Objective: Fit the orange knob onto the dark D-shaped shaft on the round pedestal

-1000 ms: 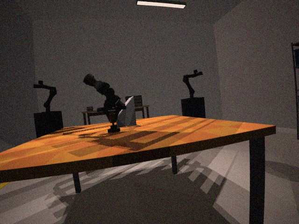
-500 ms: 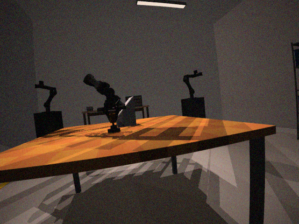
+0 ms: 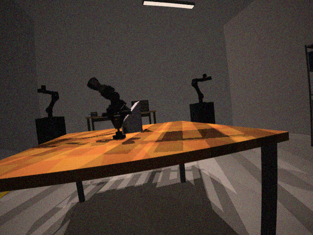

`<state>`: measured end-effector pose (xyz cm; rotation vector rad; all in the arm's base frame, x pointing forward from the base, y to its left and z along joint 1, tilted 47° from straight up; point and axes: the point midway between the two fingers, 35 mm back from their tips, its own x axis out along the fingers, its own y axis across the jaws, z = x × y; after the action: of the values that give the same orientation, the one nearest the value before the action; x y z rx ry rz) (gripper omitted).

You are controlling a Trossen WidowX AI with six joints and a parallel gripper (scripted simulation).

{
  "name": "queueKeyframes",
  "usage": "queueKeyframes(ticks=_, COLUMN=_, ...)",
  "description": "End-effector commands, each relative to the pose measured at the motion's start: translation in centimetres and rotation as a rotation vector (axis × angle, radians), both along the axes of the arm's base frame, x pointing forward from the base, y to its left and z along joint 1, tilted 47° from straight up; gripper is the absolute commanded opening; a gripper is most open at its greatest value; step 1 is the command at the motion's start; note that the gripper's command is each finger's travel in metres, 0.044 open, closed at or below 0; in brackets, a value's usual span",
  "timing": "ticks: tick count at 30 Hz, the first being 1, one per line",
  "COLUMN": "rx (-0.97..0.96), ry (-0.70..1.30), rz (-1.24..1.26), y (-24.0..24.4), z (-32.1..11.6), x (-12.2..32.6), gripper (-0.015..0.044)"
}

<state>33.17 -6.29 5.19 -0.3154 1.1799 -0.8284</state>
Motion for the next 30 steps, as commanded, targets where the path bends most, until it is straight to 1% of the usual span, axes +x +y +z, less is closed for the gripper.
queueKeyframes(ticks=1, rx=0.003, ry=-0.023, rz=-0.018, y=-0.02, z=-0.11, x=0.03, gripper=0.0)
queueKeyframes(ticks=30, rx=0.006, ry=-0.041, rz=-0.036, y=0.18, z=0.01, x=0.03, gripper=0.0)
